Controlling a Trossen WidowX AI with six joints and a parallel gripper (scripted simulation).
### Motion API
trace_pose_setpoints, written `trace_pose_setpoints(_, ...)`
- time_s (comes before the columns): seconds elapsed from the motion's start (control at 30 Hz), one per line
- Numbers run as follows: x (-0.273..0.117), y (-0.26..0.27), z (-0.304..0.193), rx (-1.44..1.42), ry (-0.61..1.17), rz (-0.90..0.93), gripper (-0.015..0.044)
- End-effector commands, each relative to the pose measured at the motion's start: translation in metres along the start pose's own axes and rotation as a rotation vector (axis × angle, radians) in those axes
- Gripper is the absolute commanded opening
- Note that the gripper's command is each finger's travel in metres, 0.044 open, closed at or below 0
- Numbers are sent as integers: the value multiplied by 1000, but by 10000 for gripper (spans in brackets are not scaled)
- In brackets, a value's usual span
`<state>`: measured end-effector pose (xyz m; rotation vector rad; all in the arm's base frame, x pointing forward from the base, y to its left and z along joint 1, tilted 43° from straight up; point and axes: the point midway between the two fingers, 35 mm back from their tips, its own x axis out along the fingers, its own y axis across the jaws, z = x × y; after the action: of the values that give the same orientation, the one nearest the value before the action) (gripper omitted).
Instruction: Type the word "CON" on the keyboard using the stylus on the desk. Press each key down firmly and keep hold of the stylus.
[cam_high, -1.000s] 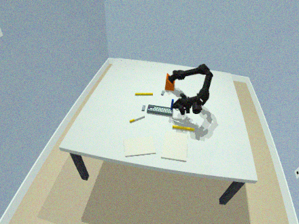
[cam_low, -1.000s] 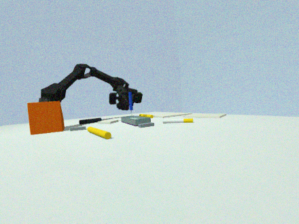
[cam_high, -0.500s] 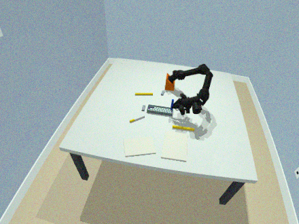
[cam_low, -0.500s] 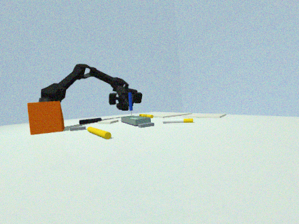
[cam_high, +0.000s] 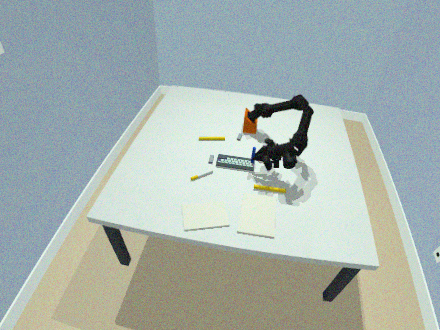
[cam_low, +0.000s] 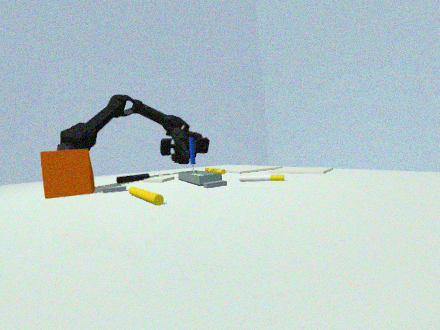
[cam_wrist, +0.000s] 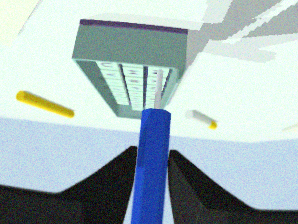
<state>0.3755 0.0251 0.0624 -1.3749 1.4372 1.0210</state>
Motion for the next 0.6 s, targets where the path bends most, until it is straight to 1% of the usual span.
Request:
trace_pose_setpoints(0.0,0,0,3,2,-2,-1,81)
trace_pose_setpoints(0.57,3,0,7,2,-3,-1,81)
